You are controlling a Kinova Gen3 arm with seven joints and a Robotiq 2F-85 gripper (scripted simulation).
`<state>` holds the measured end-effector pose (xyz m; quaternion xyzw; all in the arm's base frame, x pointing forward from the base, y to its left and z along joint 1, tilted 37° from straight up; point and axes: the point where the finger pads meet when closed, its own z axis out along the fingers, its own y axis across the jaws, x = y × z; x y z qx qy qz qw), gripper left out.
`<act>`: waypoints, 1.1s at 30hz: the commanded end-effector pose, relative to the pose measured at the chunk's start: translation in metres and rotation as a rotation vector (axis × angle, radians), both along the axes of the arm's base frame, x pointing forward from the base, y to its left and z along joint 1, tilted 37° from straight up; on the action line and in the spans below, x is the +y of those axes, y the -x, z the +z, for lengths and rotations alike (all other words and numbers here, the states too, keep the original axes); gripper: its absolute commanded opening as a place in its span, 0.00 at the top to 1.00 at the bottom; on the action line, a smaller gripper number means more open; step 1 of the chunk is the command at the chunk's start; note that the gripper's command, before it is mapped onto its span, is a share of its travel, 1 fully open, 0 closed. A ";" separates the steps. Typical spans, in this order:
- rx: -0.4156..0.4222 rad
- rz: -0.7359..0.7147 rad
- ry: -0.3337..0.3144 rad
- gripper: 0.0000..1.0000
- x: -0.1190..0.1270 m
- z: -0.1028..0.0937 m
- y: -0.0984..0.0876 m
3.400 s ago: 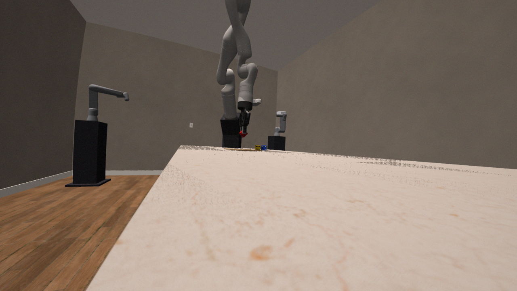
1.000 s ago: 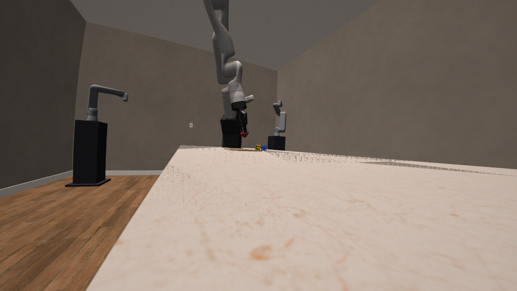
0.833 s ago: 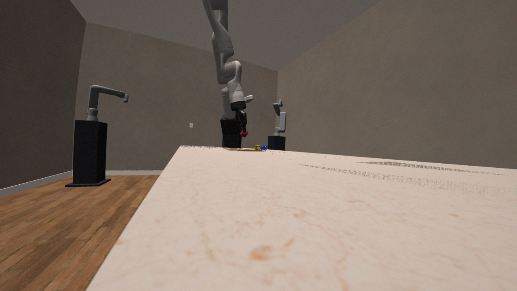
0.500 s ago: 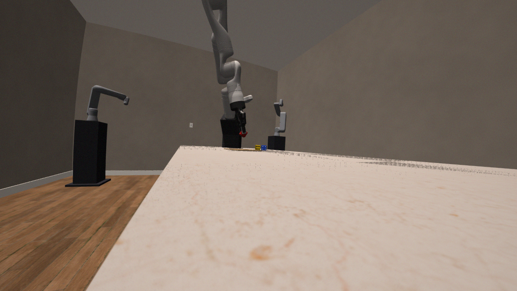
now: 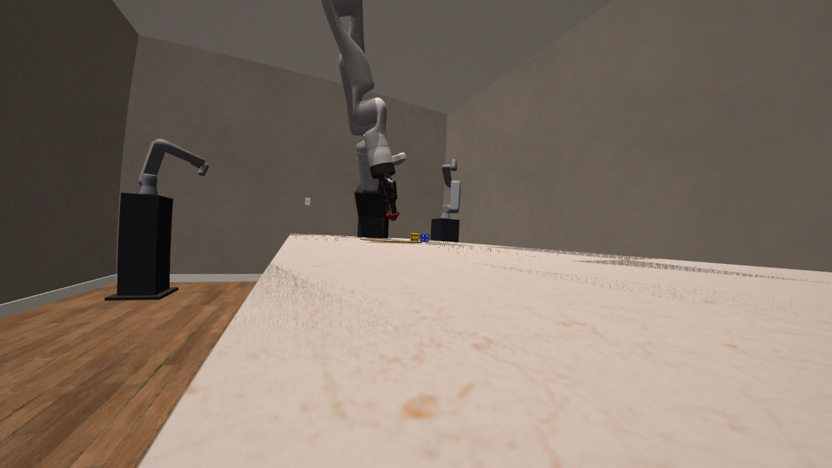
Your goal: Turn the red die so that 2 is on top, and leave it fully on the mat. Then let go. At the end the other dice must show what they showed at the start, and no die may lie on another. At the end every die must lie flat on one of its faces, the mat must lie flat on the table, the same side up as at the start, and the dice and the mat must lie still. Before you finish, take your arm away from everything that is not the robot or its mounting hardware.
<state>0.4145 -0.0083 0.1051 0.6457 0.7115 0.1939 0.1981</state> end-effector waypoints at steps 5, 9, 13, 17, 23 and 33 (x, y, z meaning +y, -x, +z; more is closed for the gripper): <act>0.018 0.015 -0.036 0.74 0.000 -0.005 0.001; 0.027 0.031 -0.061 0.74 0.001 -0.008 0.001; 0.032 0.043 -0.081 0.74 0.002 -0.009 0.002; 0.036 0.056 -0.102 0.74 0.002 -0.009 0.002; 0.037 0.080 -0.142 0.74 0.001 -0.008 0.002; 0.028 0.105 -0.181 0.74 -0.002 -0.003 0.000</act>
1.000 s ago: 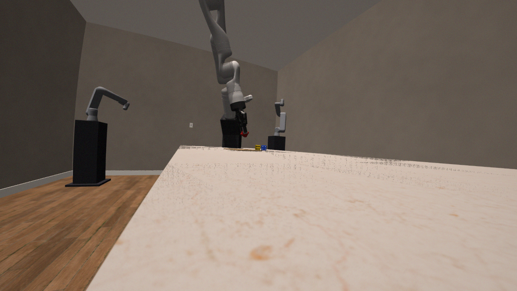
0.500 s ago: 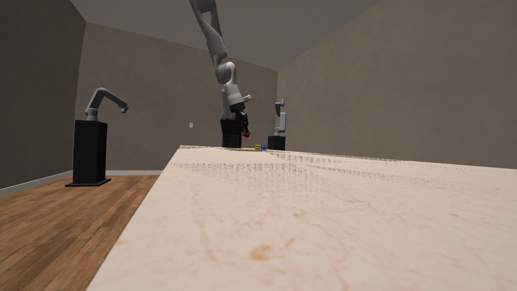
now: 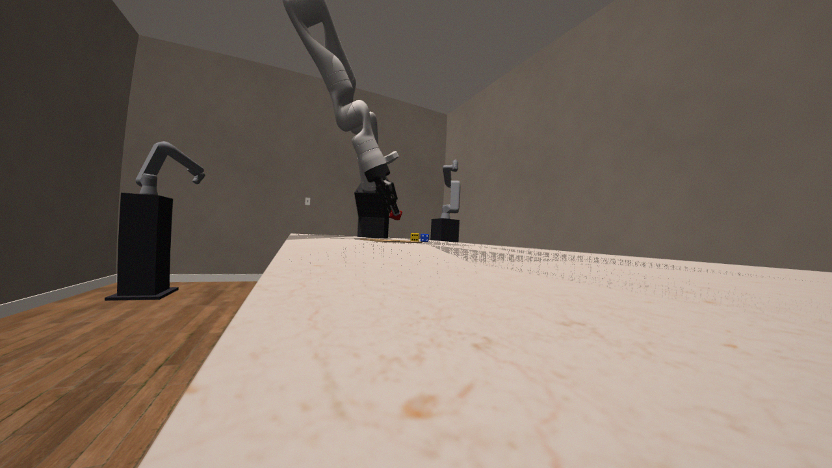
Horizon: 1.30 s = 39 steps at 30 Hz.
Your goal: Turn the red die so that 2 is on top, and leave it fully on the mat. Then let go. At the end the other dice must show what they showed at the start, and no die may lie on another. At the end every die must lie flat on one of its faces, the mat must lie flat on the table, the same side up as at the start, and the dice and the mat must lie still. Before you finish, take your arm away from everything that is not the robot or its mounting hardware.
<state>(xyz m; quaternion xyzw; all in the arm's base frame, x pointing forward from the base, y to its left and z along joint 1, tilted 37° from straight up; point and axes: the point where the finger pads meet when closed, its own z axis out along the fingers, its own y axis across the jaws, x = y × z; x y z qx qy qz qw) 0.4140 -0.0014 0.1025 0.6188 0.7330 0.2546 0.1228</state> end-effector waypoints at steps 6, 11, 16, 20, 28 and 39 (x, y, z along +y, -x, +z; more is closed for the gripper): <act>-0.005 -0.004 -0.033 0.74 -0.011 0.003 -0.001; -0.009 0.000 -0.040 0.74 -0.013 0.004 -0.001; -0.010 0.000 -0.042 0.74 -0.013 0.005 -0.002; -0.010 0.001 -0.042 0.74 -0.013 0.005 -0.002; 0.003 0.016 -0.063 0.74 -0.012 0.001 -0.001; 0.033 0.081 -0.161 0.74 -0.009 -0.004 0.001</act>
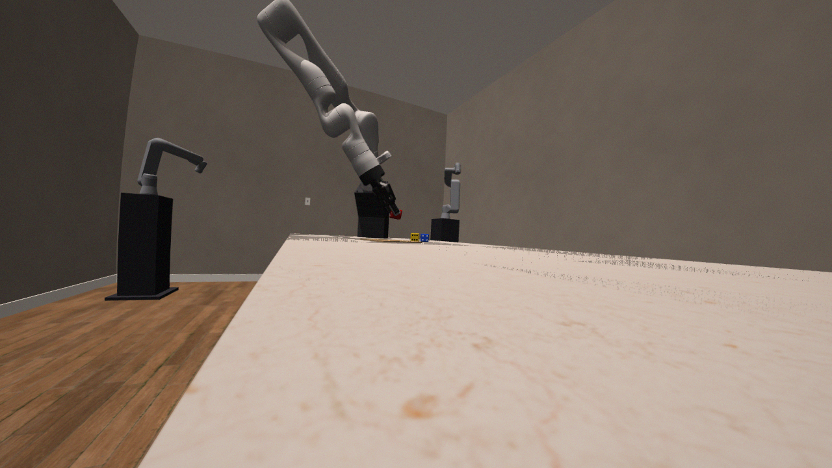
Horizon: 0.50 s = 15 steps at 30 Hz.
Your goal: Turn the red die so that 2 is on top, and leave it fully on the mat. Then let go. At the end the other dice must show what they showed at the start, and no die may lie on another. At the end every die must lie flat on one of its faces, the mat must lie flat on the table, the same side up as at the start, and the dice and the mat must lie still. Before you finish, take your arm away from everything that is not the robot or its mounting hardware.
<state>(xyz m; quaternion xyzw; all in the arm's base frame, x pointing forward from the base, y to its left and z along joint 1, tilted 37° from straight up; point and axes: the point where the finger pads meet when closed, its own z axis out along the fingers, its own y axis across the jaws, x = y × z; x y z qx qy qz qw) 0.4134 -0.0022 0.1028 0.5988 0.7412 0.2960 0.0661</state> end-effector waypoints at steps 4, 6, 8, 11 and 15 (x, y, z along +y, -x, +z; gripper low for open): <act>0.009 0.030 -0.087 0.74 -0.009 -0.003 -0.001; 0.005 0.041 -0.107 0.74 -0.011 -0.001 -0.001; 0.001 0.049 -0.122 0.74 -0.012 0.001 -0.002; -0.001 0.052 -0.128 0.74 -0.013 0.001 -0.002; -0.006 0.059 -0.140 0.74 -0.015 0.003 -0.003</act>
